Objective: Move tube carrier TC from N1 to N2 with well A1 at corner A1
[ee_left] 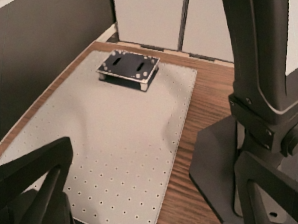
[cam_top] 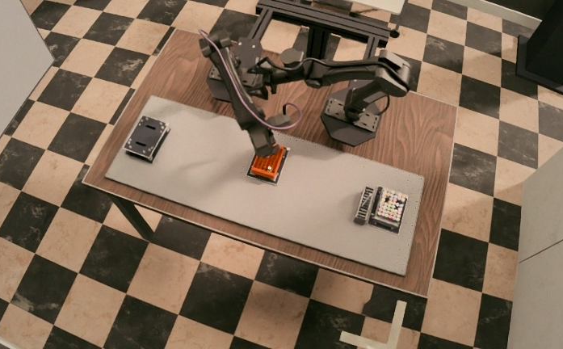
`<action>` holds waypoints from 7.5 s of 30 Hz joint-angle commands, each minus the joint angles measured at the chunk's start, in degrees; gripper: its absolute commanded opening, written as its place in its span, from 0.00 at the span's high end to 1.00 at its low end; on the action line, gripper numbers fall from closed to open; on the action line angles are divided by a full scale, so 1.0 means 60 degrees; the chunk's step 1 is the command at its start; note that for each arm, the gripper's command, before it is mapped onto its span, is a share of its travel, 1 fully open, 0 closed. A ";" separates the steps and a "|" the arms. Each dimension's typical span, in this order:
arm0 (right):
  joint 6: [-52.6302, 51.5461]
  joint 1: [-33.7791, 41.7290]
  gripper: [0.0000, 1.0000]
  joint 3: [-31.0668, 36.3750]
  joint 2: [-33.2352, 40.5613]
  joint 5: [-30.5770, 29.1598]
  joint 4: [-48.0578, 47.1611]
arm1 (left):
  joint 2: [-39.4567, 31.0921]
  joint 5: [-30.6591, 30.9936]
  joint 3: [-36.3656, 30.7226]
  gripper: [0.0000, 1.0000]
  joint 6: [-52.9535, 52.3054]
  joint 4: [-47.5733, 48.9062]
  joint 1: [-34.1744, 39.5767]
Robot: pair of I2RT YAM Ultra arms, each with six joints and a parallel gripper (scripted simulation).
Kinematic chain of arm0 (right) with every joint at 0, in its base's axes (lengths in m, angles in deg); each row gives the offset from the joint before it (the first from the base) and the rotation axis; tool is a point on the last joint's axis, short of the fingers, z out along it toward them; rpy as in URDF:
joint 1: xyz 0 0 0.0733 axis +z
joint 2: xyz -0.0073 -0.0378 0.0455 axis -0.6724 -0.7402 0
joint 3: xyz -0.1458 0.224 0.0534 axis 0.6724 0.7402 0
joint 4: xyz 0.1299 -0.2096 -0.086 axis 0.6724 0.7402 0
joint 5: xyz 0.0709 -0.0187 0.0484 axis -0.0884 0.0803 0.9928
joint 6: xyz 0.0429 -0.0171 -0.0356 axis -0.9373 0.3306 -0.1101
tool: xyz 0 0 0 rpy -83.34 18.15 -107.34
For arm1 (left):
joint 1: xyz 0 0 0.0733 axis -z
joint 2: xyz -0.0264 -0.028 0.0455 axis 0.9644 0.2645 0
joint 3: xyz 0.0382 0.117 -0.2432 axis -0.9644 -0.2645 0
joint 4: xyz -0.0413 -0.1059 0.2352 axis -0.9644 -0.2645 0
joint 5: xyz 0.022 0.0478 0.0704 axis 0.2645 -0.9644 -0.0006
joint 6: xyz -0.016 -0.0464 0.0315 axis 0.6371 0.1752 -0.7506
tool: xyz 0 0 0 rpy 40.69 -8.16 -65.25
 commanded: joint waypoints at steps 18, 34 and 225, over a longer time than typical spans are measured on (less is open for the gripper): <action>-0.0908 0.0251 0.00 -0.0338 -0.0222 -0.0154 0.0142 | -0.0152 0.0064 0.0069 0.00 -0.0024 0.0061 0.0091; -0.7550 0.0494 0.00 -0.0033 -0.0301 -0.0959 -0.0519 | -0.0152 0.0064 0.0069 0.00 -0.0024 0.0061 0.0091; -0.9899 -1.2485 0.16 -0.0997 0.1282 -0.0309 -0.0249 | 0.4497 0.1006 0.3835 0.00 -0.0503 0.1525 -0.1717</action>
